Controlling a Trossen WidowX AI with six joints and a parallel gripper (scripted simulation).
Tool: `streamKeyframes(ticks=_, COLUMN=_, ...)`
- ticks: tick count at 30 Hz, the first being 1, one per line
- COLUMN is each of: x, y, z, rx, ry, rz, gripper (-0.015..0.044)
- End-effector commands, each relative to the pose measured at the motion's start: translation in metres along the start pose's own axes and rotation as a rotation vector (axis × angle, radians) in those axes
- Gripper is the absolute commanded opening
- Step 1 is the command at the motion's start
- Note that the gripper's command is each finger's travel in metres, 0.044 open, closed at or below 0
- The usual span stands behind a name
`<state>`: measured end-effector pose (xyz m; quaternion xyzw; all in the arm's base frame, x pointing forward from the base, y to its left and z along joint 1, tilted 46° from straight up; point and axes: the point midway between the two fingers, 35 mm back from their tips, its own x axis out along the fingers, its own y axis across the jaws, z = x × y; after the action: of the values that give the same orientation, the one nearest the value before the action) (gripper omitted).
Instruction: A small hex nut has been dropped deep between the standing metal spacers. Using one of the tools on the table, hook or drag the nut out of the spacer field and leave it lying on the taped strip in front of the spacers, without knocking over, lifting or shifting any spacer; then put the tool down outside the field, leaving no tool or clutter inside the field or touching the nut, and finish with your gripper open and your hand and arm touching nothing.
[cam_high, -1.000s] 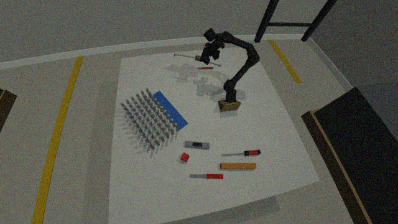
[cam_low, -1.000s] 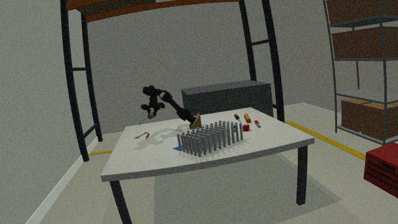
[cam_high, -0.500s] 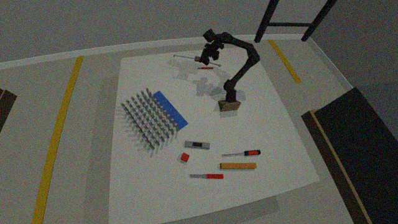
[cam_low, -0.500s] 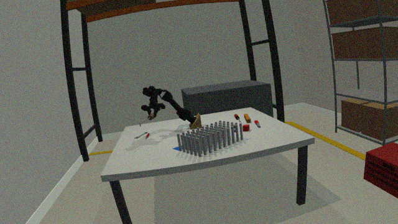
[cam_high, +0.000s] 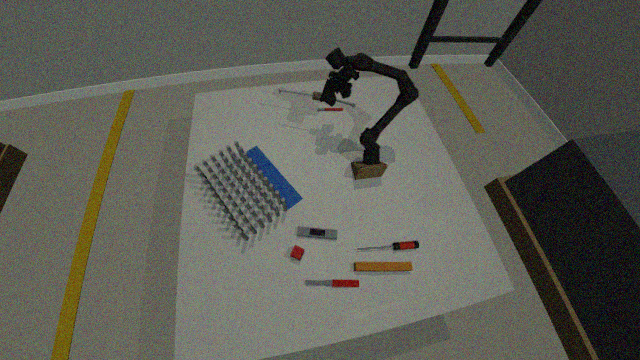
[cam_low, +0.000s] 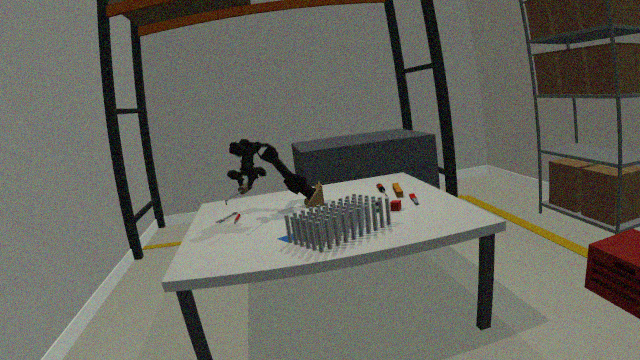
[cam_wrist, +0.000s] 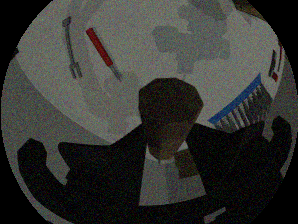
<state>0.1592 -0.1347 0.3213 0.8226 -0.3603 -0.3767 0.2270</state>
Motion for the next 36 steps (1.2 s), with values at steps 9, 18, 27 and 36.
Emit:
streamKeyframes(ticks=9, x=0.005, y=-0.002, z=0.001, rx=0.001, ry=0.000, rz=-0.007, gripper=0.0000)
streamKeyframes(ticks=18, x=0.008, y=-0.003, z=0.002, rx=0.002, ry=-0.003, rz=-0.009, gripper=0.0000)
streamKeyframes(ticks=27, x=0.012, y=-0.003, z=0.003, rx=0.003, ry=-0.005, rz=-0.012, gripper=0.0000)
streamKeyframes(ticks=36, x=0.016, y=-0.004, z=0.004, rx=0.005, ry=-0.007, rz=-0.014, gripper=0.0000)
